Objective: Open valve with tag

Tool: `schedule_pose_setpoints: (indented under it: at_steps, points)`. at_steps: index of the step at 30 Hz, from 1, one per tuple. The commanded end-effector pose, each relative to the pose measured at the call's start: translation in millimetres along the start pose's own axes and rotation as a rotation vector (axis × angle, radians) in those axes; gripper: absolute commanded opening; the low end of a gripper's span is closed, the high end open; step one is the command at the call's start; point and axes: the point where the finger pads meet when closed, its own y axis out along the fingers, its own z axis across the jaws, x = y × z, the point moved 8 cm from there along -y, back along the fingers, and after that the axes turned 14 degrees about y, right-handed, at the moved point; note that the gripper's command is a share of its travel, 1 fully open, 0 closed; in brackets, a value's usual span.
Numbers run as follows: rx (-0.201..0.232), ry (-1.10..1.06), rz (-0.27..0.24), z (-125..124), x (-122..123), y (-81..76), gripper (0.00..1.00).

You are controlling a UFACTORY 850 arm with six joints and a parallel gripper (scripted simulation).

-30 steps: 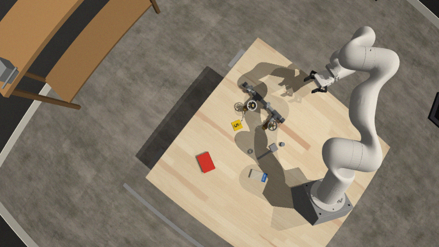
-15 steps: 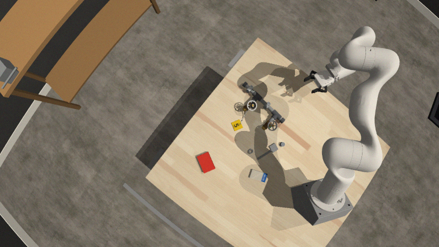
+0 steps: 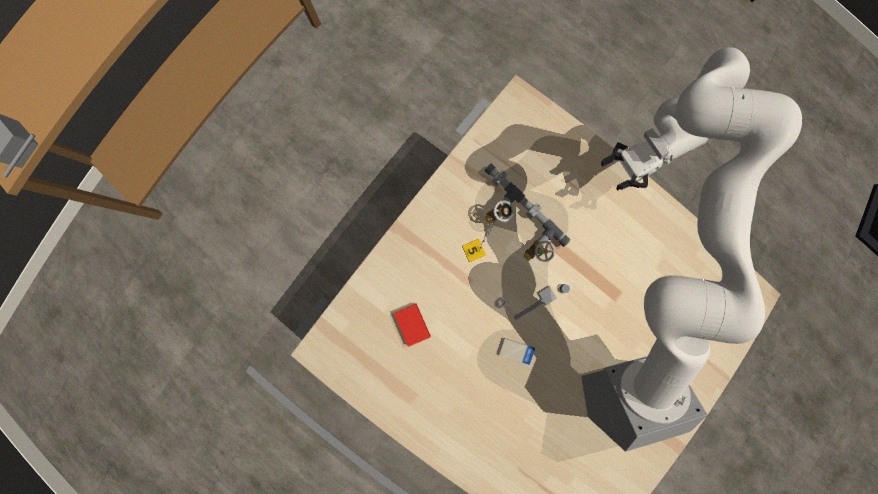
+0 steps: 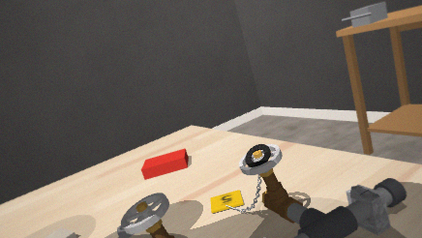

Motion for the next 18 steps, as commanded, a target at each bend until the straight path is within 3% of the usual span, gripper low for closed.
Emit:
schedule_pose_setpoints:
  at_steps: [1, 4, 6, 18]
  points:
    - [0.022, -0.053, -0.112, -6.9, -17.0, 37.8, 1.0]
    - [0.025, -0.062, -0.13, -8.4, -19.6, 44.5, 1.0]
    - [0.037, -0.097, -0.205, -14.7, -30.0, 71.2, 1.0]
    - [0.073, -0.206, -0.434, -33.1, -61.3, 154.2, 1.0]
